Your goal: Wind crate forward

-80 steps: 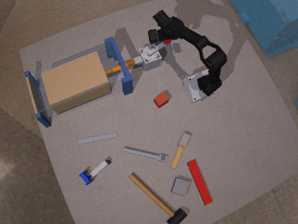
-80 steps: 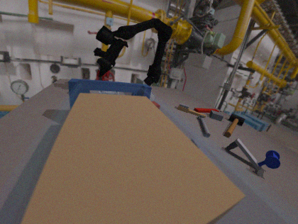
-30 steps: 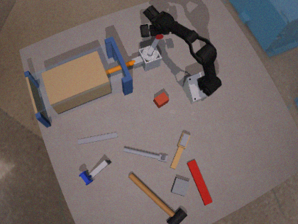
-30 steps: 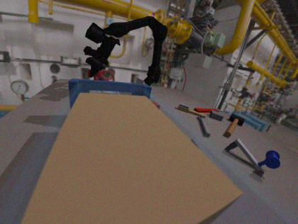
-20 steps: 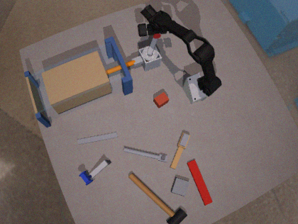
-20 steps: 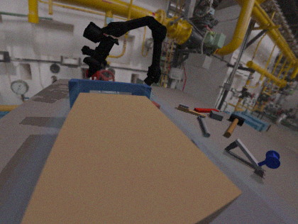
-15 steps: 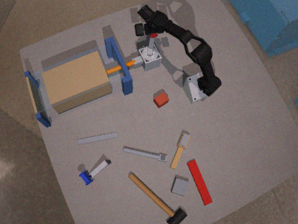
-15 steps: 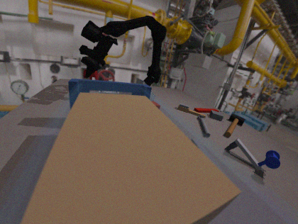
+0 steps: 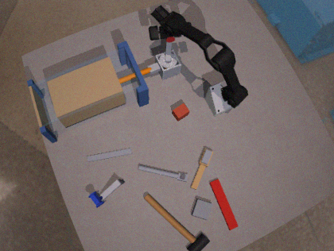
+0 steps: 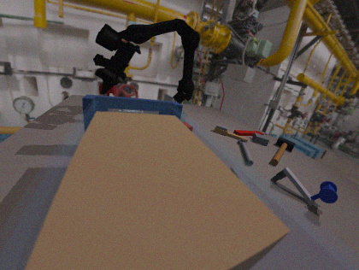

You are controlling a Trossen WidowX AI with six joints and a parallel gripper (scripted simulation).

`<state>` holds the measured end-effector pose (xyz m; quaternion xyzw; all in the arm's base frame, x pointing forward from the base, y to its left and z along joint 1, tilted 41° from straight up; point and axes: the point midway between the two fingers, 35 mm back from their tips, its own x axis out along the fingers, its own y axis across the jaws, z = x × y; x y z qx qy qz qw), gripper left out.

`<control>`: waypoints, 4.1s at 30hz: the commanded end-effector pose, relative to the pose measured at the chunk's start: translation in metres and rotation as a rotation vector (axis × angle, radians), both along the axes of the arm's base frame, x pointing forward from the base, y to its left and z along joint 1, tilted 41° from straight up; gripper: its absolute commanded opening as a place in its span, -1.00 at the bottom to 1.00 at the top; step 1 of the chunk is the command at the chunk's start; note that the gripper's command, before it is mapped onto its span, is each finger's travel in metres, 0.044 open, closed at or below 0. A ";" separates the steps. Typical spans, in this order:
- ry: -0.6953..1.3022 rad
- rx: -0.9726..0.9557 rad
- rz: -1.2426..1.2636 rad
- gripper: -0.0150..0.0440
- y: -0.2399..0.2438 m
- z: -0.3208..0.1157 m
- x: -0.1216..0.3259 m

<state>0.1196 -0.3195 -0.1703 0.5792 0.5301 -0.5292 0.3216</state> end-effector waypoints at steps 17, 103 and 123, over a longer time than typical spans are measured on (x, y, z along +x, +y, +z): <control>-0.041 -0.004 0.005 -0.49 -0.005 -0.005 0.037; -0.046 -0.001 0.005 -0.49 0.016 0.015 0.121; -0.046 0.000 0.005 -0.49 0.029 0.026 0.134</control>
